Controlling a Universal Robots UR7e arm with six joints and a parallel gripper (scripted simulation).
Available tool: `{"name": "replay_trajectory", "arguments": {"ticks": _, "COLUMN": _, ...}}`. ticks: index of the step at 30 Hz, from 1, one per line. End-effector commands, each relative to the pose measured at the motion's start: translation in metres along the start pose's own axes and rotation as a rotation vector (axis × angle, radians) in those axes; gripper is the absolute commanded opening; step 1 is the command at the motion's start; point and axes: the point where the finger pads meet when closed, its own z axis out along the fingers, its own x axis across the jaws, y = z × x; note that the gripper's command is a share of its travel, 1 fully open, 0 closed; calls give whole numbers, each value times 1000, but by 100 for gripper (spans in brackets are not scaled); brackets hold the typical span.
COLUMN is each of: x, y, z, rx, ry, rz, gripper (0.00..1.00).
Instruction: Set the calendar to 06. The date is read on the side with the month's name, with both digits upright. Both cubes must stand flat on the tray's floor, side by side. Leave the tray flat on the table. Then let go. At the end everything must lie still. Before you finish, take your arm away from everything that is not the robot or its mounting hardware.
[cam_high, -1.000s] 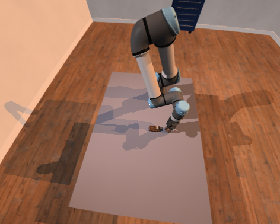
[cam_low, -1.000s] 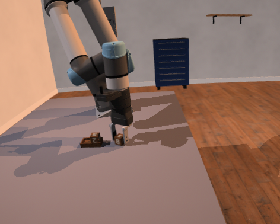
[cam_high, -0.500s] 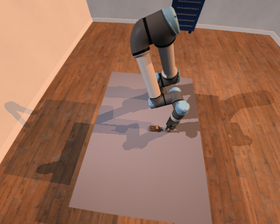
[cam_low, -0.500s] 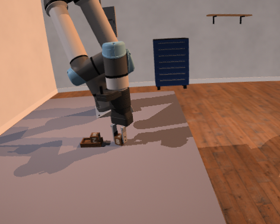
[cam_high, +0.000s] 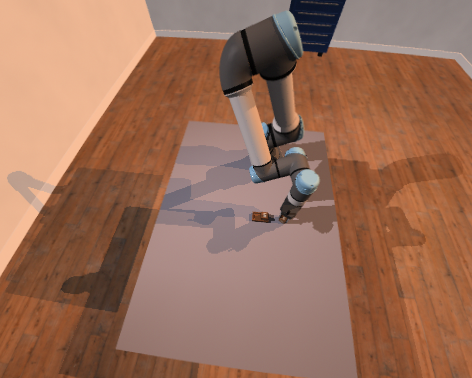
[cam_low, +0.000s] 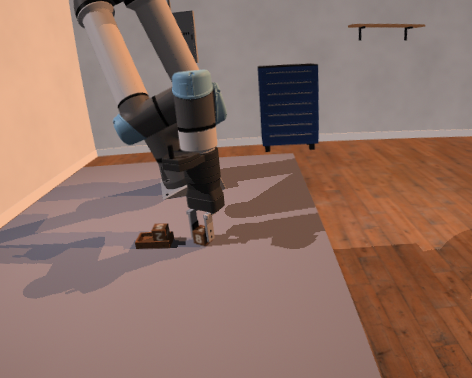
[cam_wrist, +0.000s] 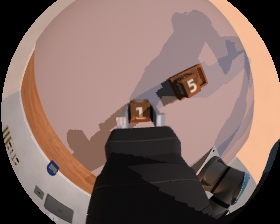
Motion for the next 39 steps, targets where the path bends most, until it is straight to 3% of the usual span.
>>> {"name": "replay_trajectory", "arguments": {"ticks": 1, "x": 0, "y": 0, "z": 0, "rx": 1, "ry": -1, "rz": 0, "gripper": 60}}
{"name": "replay_trajectory", "arguments": {"ticks": 20, "x": 0, "y": 0, "z": -5, "rx": 1, "ry": -1, "rz": 0, "gripper": 60}}
{"name": "replay_trajectory", "arguments": {"ticks": 30, "x": 0, "y": 0, "z": -33, "rx": 1, "ry": -1, "rz": 0, "gripper": 60}}
{"name": "replay_trajectory", "arguments": {"ticks": 39, "x": 0, "y": 0, "z": -77, "rx": 1, "ry": -1, "rz": 0, "gripper": 60}}
